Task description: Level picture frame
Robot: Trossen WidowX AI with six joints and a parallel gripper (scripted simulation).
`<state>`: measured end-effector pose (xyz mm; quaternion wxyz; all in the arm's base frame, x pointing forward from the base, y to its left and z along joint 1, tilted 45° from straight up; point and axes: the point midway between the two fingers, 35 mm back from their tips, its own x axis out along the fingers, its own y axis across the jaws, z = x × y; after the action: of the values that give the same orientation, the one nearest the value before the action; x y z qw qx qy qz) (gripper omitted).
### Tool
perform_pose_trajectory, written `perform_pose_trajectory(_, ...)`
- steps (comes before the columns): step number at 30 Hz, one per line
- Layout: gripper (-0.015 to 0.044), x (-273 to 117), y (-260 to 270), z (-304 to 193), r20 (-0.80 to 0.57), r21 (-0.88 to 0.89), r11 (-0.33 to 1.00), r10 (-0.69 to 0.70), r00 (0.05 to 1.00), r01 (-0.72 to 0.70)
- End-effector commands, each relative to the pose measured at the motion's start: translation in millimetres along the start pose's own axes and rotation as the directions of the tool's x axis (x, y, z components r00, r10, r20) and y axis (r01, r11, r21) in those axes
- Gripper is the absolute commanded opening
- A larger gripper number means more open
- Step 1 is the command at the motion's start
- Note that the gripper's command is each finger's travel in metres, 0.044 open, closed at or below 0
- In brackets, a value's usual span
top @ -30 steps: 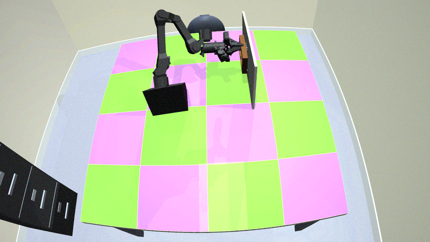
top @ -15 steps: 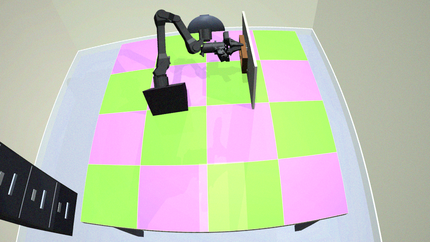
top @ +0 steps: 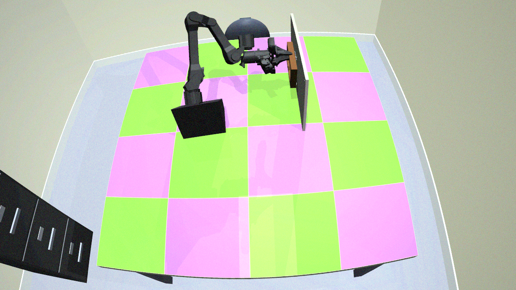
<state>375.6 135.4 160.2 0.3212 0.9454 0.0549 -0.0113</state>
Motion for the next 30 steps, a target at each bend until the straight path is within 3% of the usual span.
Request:
perform_pose_trajectory(1, 0.0000, 0.4, 4.1, -1.1, 0.001, -0.002, 1.000, 0.016, 1.000, -0.016)
perform_pose_trajectory(30, 0.0000, 0.5, 3.8, -7.0, 0.001, -0.002, 1.000, 0.016, 1.000, -0.016)
